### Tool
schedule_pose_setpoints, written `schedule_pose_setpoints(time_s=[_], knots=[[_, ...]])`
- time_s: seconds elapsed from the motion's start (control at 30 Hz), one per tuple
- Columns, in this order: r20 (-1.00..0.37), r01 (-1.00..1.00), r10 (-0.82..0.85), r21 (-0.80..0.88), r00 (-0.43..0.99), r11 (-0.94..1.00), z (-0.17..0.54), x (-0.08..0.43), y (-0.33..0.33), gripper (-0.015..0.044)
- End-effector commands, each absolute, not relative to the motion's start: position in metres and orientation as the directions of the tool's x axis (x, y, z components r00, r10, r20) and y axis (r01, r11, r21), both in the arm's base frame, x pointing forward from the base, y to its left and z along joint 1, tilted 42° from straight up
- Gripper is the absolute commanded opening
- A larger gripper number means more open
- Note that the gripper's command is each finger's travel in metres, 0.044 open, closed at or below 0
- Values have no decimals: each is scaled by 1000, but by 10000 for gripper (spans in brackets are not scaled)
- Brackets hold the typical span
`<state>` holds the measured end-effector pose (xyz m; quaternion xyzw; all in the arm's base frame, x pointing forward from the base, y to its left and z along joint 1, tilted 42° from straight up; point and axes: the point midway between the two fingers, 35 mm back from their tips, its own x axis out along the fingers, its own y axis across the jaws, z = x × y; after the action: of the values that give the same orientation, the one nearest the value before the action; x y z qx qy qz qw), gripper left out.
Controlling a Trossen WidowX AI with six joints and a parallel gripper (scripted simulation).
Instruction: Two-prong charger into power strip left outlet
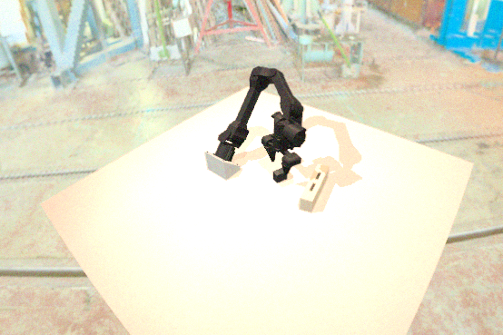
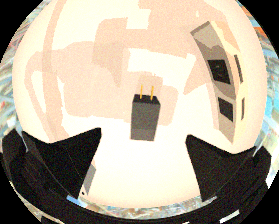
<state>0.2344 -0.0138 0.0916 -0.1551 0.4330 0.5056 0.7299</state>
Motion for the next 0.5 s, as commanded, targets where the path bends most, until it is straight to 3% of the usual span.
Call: schedule_pose_setpoints(time_s=[0.0, 0.47], knots=[[-786, -872, 608, 215, 113, 440, 87, 235, -9, 440], [-786, -872, 608, 215, 113, 440, 70, 239, 6, 440]])
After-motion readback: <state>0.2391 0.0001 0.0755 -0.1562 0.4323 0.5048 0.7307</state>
